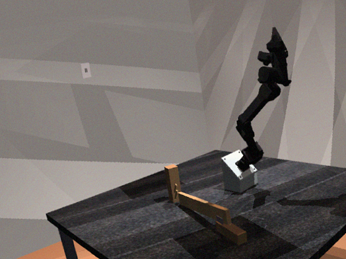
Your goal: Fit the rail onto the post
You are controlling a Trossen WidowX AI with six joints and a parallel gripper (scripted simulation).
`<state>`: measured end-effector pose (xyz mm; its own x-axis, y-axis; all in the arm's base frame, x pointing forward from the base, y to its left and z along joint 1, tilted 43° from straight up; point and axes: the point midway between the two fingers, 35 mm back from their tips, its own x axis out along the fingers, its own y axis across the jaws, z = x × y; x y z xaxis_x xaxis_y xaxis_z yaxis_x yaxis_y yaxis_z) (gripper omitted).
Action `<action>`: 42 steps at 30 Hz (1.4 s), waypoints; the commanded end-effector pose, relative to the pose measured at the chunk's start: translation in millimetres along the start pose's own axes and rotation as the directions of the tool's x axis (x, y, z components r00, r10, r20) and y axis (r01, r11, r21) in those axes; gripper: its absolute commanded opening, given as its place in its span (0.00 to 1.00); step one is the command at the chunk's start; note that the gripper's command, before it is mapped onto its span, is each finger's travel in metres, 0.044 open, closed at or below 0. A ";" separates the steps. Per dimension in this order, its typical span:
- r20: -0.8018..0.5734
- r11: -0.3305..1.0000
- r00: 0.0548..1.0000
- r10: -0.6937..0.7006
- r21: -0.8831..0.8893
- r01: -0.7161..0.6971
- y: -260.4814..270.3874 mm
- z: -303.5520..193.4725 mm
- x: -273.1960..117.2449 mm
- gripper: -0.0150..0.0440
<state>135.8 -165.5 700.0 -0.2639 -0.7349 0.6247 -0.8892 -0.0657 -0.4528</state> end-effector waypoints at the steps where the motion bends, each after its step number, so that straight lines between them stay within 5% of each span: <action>1: -0.004 1.000 1.000 0.005 0.000 -0.005 2.0 -1.1 1.0 0.98; 10: -0.229 0.968 0.941 0.250 0.035 -0.248 100.5 -69.1 24.7 1.00; 19: -0.498 0.880 0.738 0.456 0.130 -0.456 192.9 -162.4 -8.5 1.00; 31: -0.775 0.752 0.311 0.551 0.299 -0.587 249.5 -272.4 -133.6 1.00; 42: -0.874 0.677 -0.151 0.461 0.457 -0.576 225.6 -322.6 -296.9 1.00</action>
<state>-124.9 219.4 636.7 -0.7518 0.5839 0.3064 -0.2997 0.1113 -0.9475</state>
